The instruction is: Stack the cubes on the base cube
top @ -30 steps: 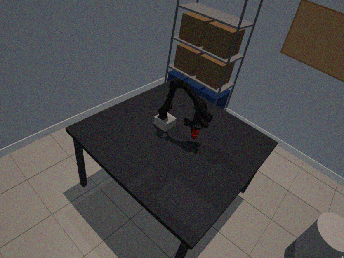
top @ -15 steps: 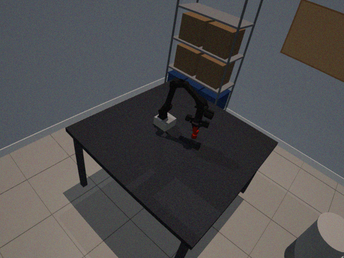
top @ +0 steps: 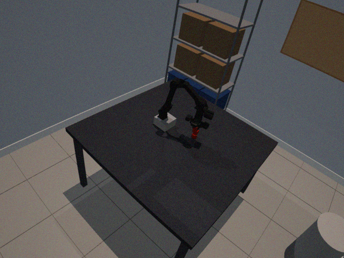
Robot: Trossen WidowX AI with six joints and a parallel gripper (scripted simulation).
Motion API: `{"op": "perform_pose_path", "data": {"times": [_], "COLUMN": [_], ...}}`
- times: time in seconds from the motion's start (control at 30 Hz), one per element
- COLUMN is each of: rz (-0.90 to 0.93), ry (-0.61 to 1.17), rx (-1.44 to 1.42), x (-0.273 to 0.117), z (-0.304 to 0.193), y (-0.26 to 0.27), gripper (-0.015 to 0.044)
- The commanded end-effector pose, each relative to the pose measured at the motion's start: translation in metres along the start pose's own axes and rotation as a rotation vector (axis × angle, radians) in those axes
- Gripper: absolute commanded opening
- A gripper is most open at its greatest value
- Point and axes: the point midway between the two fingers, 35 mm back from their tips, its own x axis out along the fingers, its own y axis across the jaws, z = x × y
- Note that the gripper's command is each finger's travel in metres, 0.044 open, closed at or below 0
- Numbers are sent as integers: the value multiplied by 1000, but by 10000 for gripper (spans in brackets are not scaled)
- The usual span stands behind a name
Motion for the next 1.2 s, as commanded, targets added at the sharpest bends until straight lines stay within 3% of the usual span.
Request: {"op": "perform_pose_path", "data": {"times": [0.0, 1.17], "rz": [-4, -4], "ry": [-4, -4], "rx": [8, 3], "x": [12, 47], "z": [1, 1], "y": [-1, 0], "gripper": [105, 105]}}
